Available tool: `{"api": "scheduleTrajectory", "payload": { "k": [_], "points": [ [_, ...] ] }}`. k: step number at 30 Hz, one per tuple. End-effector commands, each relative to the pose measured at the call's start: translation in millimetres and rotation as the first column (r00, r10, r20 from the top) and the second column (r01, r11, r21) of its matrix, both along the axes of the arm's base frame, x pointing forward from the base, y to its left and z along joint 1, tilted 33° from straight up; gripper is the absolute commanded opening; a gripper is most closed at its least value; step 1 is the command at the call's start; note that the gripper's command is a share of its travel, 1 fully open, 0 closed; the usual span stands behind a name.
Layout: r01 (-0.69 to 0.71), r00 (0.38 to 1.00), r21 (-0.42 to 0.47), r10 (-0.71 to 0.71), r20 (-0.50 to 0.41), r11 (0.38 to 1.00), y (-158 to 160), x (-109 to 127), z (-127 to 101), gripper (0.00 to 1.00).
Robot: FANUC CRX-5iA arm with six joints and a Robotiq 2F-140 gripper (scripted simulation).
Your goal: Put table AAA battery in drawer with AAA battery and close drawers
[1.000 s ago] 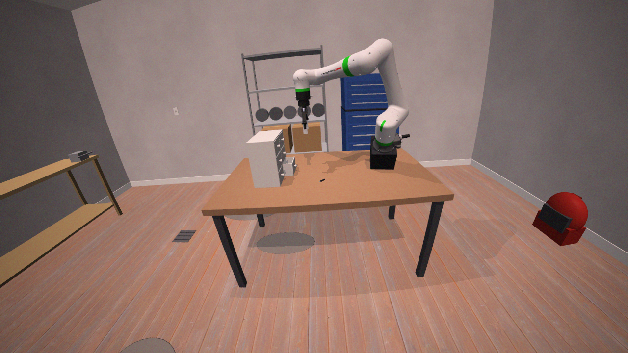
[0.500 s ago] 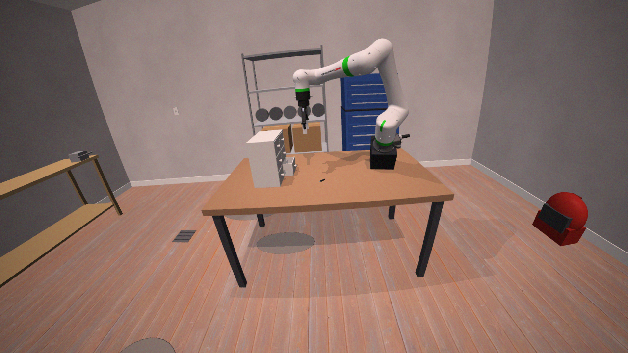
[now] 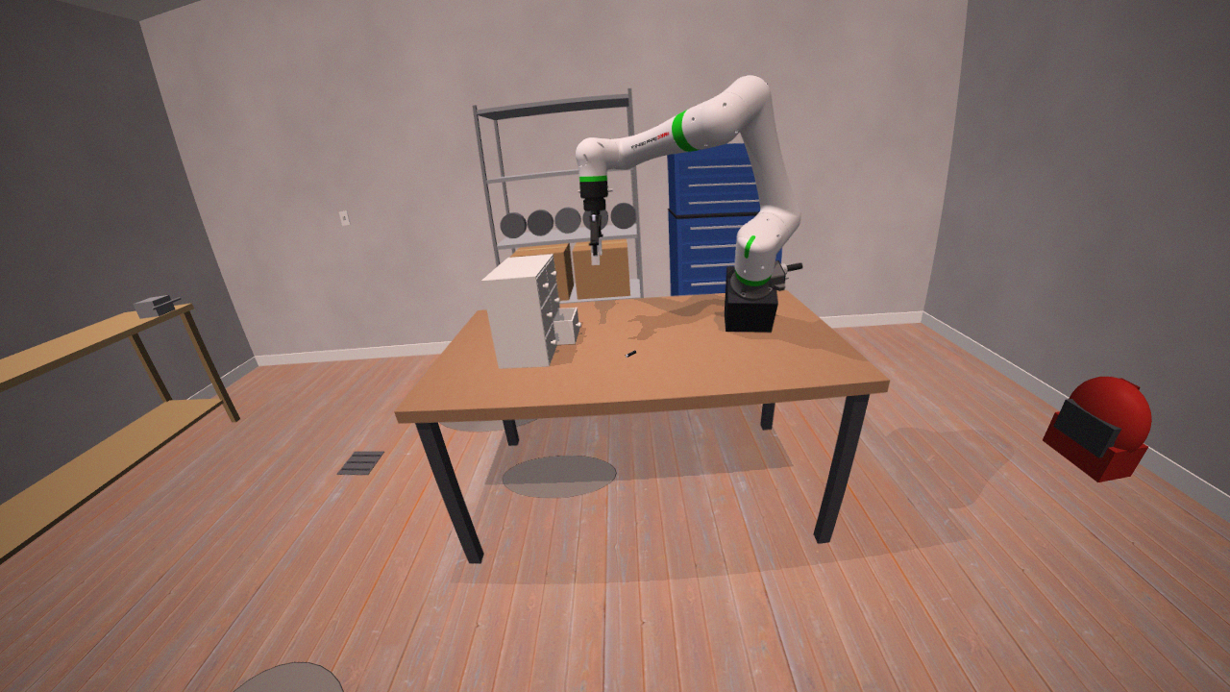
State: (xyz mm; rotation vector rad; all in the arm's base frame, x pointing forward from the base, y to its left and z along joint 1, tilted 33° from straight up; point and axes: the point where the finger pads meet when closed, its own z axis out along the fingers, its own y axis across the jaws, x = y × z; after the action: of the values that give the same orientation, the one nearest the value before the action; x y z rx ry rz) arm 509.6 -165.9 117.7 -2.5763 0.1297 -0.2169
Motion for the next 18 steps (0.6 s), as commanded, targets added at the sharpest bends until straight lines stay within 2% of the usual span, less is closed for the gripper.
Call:
{"api": "scheduleTrajectory", "payload": {
  "k": [1, 5, 7, 12, 18],
  "points": [
    [0.02, 0.995, -0.009, -0.019, 0.097, 1.0, 6.2, 19.7, -13.7, 1.0],
    [0.049, 0.972, -0.017, -0.043, 0.231, 0.999, 15.7, 47.0, -31.8, 1.0],
    [0.049, 0.972, -0.017, -0.043, 0.231, 0.999, 15.7, 47.0, -31.8, 1.0],
    [0.08, 0.927, -0.021, -0.066, 0.368, 0.997, 25.7, 76.1, -51.2, 1.0],
    [0.103, 0.883, -0.022, -0.081, 0.462, 0.994, 32.8, 96.9, -65.2, 1.0]
  ]
}}
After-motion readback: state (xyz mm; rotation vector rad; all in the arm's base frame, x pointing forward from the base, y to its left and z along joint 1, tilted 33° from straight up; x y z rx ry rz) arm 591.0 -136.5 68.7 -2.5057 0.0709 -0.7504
